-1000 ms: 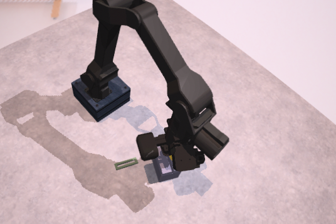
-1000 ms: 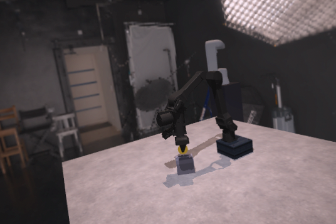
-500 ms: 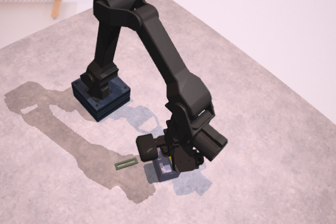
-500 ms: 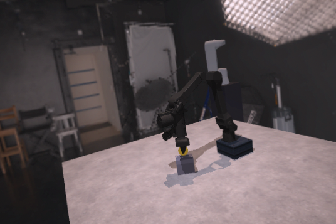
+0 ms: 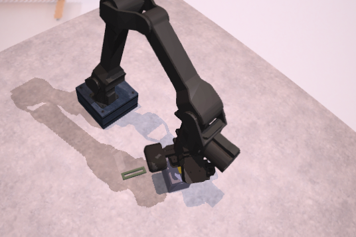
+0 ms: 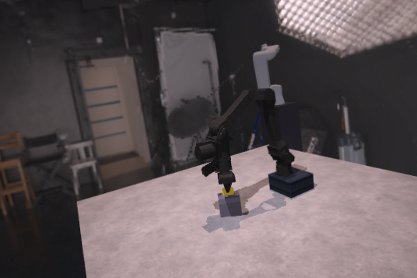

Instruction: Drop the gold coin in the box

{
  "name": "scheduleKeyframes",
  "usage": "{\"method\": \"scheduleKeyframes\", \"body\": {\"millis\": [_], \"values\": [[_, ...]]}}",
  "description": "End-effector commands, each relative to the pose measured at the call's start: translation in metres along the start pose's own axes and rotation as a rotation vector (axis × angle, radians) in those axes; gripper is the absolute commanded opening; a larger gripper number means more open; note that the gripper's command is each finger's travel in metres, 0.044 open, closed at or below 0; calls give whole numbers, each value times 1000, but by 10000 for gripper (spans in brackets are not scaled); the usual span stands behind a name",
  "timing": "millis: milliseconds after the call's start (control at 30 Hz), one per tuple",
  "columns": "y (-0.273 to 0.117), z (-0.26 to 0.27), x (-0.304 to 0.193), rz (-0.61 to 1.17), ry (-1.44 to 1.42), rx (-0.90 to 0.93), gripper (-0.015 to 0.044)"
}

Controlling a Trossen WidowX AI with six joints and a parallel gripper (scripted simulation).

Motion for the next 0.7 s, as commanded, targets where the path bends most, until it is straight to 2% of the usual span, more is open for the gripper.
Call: {"method": "scheduleKeyframes", "body": {"millis": [0, 67, 367, 667], "values": [[0, 0, 0, -1, 0, 0, 105], [0, 0, 0, -1, 0, 0, 157], [0, 0, 0, -1, 0, 0, 161], [-18, 0, 0, 0, 0, 0, 397]]}}
Point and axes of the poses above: the point midway between the two fingers, 35 mm back from their tips, its own y axis out along the fingers, its own z axis across the jaws, x = y × z, the point moved 1 cm from there along -y, back along the fingers, and after that the axes turned 8 degrees about -y, right-handed, at the moved point
